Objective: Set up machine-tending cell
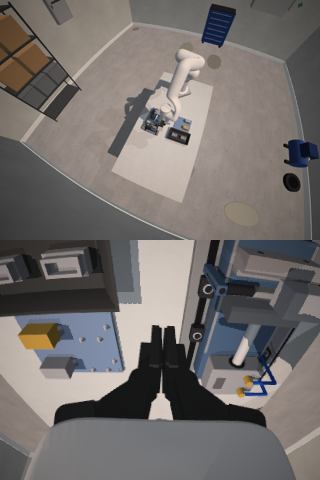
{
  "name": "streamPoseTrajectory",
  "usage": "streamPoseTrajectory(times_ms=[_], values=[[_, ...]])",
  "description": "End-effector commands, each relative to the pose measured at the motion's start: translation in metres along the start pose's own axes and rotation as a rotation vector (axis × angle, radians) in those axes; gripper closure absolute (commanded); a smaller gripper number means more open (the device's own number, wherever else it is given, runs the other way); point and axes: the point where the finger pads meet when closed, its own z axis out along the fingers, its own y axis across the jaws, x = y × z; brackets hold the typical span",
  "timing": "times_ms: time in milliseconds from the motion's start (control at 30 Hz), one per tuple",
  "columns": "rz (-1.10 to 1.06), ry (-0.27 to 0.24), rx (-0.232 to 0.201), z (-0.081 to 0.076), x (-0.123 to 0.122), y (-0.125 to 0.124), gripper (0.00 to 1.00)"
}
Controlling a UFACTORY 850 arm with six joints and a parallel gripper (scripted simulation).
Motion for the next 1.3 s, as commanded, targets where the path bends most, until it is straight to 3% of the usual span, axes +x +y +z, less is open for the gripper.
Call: streamPoseTrajectory(times_ms=[0, 100, 133, 367, 1267], values=[[-0.002, 0.003, 0.005, -0.001, -0.001, 0.042, 1.00], [-0.002, 0.003, 0.005, -0.001, -0.003, 0.051, 1.00], [-0.002, 0.004, 0.006, -0.001, -0.007, 0.078, 1.00], [-0.001, 0.006, 0.008, -0.002, -0.020, 0.135, 1.00], [-0.001, 0.007, 0.008, -0.002, -0.020, 0.136, 1.00]])
